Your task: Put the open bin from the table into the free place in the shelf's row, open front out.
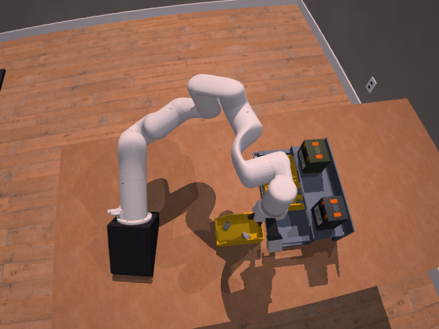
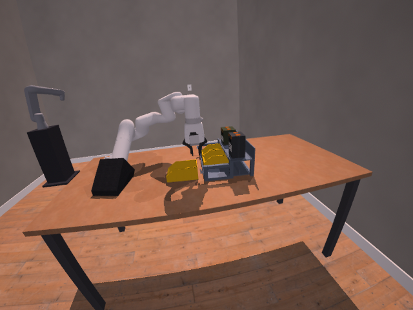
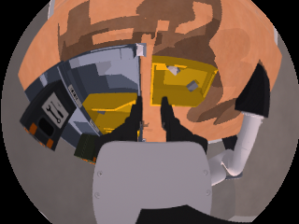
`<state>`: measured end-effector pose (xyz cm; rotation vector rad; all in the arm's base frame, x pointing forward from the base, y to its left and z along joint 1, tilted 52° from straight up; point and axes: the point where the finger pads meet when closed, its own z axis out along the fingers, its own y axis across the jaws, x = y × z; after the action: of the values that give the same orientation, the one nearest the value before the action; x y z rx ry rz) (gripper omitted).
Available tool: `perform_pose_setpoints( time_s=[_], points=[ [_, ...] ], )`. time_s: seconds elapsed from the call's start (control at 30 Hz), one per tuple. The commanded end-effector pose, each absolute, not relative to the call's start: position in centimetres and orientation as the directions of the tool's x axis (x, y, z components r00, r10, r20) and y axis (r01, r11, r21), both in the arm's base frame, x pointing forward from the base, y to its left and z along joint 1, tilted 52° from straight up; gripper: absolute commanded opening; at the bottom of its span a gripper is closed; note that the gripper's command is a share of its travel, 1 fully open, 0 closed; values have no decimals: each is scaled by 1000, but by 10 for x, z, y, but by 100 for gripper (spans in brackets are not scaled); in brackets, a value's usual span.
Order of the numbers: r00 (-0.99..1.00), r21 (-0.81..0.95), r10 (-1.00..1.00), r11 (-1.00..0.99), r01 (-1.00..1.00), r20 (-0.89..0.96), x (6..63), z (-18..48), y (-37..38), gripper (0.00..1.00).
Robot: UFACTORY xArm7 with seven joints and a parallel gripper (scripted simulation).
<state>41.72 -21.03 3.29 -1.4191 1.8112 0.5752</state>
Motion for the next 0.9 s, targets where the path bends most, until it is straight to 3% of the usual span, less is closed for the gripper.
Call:
perform_pose_setpoints(
  time_s=[0.0,0.87],
  points=[
    [-105,-100,-618,287,-953,-779,416,34,-212,33],
    [-105,-100,-618,288,-953,-779,418,28,-204,33]
  ],
)
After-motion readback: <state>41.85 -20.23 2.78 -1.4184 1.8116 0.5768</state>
